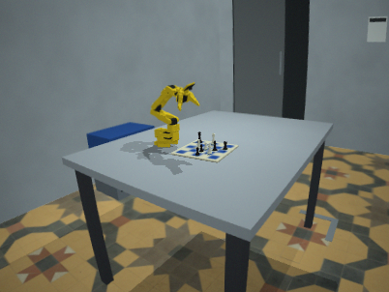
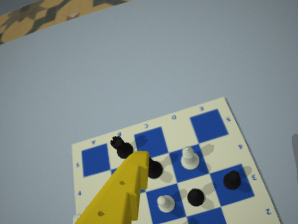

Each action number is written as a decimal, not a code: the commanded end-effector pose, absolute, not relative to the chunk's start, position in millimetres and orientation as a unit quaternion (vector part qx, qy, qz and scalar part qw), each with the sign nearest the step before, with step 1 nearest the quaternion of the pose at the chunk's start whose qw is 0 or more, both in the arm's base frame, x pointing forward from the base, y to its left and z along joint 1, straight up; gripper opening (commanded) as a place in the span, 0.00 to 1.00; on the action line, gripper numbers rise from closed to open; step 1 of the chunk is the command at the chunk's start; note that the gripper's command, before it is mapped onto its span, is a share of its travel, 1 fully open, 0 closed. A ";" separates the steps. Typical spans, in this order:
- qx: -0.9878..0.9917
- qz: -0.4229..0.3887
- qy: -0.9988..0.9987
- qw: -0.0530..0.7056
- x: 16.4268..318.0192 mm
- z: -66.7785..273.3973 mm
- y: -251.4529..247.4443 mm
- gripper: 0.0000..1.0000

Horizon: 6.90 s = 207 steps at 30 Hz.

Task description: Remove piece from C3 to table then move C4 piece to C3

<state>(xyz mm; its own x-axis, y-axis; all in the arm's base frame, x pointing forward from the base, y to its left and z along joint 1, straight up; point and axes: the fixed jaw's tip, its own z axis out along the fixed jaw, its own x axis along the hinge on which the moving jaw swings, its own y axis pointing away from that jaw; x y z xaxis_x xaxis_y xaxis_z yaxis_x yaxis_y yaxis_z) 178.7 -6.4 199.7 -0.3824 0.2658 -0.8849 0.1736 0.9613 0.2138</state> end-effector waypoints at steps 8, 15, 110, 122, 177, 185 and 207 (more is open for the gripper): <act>-0.006 0.046 0.865 0.500 150.2 167.5 22.8 0.46; -0.098 0.045 0.873 0.475 133.6 147.1 35.8 0.41; 0.239 -0.040 0.961 0.134 147.2 101.0 -78.0 0.00; 0.239 -0.040 0.961 0.134 146.6 99.2 -77.6 0.00; 0.239 -0.040 0.961 0.134 144.6 26.0 -76.3 0.00; 0.239 -0.040 0.961 0.134 144.6 26.0 -76.3 0.00; 0.239 -0.040 0.961 0.134 144.6 32.1 -76.4 0.00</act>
<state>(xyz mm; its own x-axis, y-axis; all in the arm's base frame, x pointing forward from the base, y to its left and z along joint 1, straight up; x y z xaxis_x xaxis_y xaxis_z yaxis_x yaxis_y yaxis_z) 146.4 -75.7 28.1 -0.8516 0.4459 -0.2755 0.4668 0.8843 -0.0118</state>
